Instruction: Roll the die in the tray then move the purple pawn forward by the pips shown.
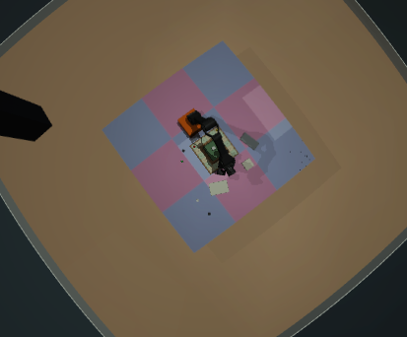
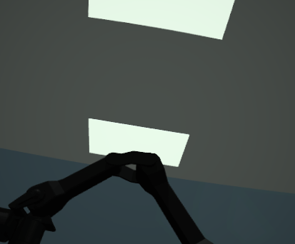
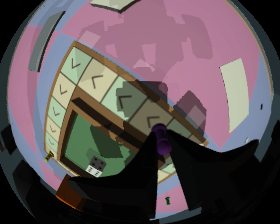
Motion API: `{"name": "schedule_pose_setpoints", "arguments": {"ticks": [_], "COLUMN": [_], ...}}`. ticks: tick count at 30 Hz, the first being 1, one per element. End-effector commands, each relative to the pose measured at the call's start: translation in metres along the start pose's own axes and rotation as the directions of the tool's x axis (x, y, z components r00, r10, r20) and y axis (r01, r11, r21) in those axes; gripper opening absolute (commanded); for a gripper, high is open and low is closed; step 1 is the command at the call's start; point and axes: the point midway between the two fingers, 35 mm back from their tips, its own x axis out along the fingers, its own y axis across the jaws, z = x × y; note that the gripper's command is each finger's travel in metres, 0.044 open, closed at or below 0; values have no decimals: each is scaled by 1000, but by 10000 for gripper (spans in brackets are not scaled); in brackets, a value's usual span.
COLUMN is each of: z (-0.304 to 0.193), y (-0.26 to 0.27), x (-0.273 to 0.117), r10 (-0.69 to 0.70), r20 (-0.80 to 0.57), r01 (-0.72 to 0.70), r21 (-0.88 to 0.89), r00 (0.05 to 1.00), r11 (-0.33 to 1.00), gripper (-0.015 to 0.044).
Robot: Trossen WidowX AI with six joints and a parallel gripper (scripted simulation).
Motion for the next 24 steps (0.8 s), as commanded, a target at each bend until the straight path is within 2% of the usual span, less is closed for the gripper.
{"name": "schedule_pose_setpoints", "arguments": {"ticks": [1, 18, 24], "z": [-3, -3, -2], "y": [4, 4, 2], "x": [19, 36, 31], "r10": [15, 15, 8], "r20": [-10, -10, -7], "r01": [-15, -15, -8], "r21": [6, 6, 0], "r00": [1000, 1000, 1000], "r11": [1000, 1000, 1000], "gripper": [0, 0, 157]}}
